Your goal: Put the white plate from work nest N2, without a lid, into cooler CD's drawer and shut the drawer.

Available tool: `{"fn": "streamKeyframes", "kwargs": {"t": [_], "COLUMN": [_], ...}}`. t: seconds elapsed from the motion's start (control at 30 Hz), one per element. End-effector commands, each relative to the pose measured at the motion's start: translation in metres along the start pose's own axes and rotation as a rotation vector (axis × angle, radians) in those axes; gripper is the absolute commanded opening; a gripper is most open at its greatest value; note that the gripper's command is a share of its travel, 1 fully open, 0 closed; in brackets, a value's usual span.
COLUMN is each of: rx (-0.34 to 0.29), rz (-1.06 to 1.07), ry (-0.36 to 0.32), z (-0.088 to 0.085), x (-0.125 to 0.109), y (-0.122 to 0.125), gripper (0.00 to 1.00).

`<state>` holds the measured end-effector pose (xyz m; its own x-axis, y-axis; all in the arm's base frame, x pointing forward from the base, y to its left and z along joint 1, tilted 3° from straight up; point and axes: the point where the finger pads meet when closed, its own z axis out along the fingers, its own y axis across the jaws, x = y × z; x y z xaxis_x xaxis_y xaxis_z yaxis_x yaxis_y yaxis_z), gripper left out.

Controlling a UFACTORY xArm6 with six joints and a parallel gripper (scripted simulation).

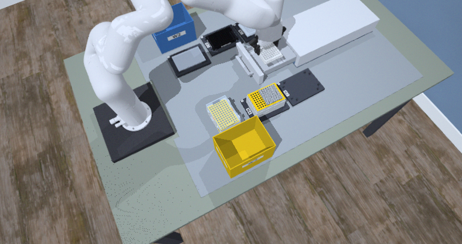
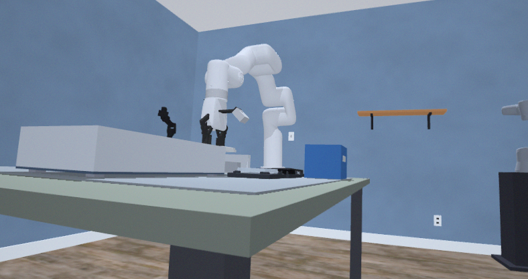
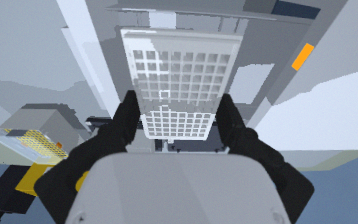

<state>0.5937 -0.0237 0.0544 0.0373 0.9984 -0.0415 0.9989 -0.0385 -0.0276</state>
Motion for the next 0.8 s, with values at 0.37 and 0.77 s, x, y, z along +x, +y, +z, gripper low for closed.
{"fn": "streamKeyframes", "kwargs": {"t": [0.37, 0.77], "rx": [-0.005, -0.005], "rz": [0.000, 0.000], "ry": [0.000, 0.000], "z": [0.018, 0.038], "x": [0.000, 0.000], "y": [0.002, 0.002], "gripper": [0.00, 0.00]}}
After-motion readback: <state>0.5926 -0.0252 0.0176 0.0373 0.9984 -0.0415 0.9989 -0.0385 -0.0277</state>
